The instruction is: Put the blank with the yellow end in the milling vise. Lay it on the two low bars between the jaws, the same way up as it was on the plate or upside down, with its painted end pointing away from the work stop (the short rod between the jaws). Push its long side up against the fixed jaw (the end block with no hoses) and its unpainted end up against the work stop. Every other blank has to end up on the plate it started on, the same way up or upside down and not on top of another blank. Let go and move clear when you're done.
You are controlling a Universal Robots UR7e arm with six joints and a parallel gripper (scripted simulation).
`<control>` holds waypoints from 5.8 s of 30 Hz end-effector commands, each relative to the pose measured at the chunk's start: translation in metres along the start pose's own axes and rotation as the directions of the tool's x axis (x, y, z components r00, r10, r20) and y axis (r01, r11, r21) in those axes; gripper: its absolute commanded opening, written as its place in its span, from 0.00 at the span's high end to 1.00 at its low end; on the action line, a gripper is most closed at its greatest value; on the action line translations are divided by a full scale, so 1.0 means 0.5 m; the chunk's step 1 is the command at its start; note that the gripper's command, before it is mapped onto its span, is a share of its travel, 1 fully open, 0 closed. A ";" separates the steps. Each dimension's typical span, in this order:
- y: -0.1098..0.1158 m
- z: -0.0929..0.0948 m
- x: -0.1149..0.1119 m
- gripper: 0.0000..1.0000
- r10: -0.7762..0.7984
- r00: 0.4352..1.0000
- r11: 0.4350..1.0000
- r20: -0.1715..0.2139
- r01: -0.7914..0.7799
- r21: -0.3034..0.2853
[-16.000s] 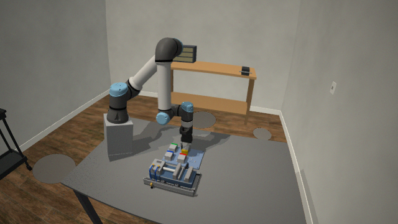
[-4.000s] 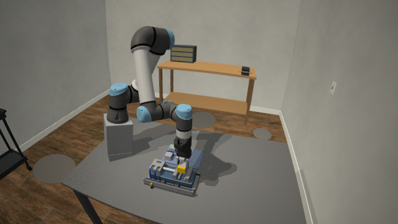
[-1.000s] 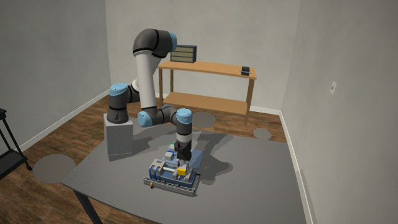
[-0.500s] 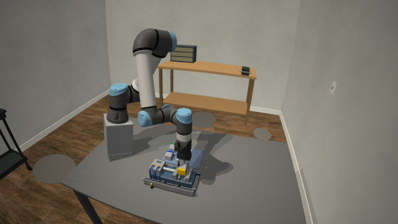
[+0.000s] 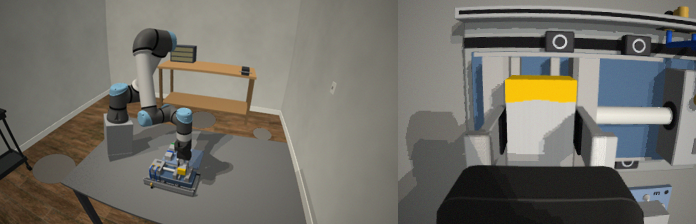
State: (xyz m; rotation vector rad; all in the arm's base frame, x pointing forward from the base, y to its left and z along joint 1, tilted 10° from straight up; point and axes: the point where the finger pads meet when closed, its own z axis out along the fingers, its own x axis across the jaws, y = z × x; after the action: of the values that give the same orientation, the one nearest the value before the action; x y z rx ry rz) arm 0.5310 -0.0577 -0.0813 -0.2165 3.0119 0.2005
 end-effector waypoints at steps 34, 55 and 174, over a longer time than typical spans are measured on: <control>-0.001 0.005 -0.001 1.00 0.000 1.000 1.000 0.001 0.000 0.001; -0.001 0.011 -0.001 1.00 0.000 1.000 1.000 0.001 0.000 0.001; -0.001 0.033 -0.001 1.00 0.000 1.000 1.000 0.001 0.000 0.001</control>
State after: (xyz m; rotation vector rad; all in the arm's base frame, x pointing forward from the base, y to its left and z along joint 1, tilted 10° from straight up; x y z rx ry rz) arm 0.5328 -0.0556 -0.0970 -0.2165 3.0119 0.2005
